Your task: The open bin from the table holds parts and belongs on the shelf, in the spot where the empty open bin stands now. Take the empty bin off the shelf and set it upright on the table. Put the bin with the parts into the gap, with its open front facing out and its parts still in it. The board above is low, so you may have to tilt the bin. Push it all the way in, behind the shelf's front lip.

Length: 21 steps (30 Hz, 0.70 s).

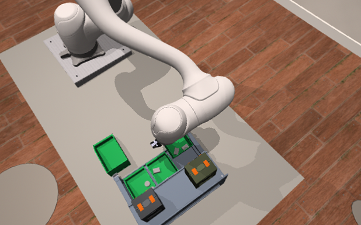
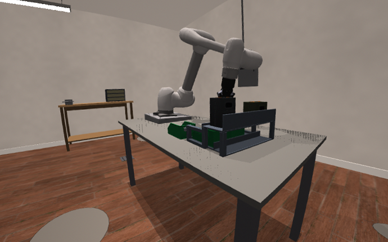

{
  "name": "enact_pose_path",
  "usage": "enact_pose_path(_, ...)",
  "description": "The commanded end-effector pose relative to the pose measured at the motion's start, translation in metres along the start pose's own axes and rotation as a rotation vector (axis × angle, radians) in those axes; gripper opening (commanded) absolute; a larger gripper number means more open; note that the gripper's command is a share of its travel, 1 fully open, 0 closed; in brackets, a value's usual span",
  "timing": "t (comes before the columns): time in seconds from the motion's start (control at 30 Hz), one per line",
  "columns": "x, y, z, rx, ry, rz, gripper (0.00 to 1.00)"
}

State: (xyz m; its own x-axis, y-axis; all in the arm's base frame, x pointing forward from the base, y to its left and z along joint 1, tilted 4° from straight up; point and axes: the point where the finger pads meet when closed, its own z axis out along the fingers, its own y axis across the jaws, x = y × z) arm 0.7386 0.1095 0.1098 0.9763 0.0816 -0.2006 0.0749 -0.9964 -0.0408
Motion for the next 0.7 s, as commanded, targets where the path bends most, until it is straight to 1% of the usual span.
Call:
enact_pose_path(0.0, 0.003, 0.0, -0.001, 0.0, 0.0, 0.0, 0.1)
enact_pose_path(0.67, 0.013, 0.0, -0.003, 0.0, 0.0, 0.0, 0.1)
